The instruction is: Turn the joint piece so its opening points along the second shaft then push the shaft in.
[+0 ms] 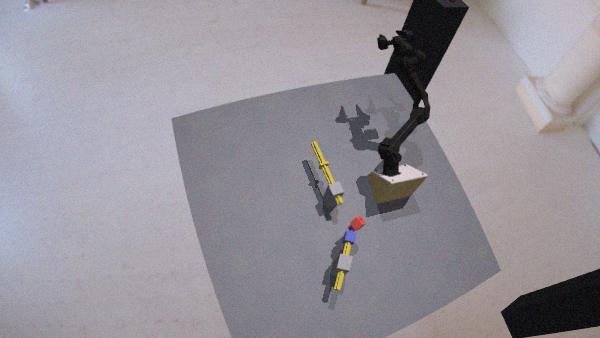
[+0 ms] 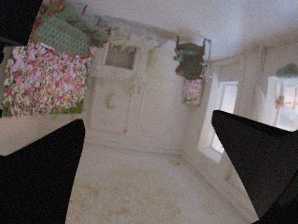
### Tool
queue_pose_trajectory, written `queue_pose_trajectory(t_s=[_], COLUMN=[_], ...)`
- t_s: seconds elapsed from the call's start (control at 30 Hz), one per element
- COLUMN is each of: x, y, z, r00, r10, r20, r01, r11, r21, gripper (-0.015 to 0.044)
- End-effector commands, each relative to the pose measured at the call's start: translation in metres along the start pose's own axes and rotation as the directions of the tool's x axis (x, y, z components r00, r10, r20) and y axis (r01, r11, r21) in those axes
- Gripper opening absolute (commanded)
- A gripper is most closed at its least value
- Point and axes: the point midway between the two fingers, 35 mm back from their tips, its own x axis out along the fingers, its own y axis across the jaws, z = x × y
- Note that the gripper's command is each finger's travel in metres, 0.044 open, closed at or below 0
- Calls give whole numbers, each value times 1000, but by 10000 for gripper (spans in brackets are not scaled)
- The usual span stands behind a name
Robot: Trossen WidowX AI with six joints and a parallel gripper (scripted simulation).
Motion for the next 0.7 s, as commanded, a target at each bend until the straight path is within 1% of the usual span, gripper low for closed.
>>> queue_pose_trajectory(t_s=[0.0,0.17,0.43,0.6,0.67], x=[0,-3,-15,-27,-34], y=[-35,-69,-107,-128,-148], z=[-26,-50,-77,-89,-100], r00=[995,981,955,942,924], r10=[-54,-120,-178,-170,-211], r20=[-81,-153,-238,-291,-319], r01=[48,97,117,90,109], r11=[996,984,961,959,944], r21=[-76,-151,-252,-269,-310], gripper=[440,440,440,440,440])
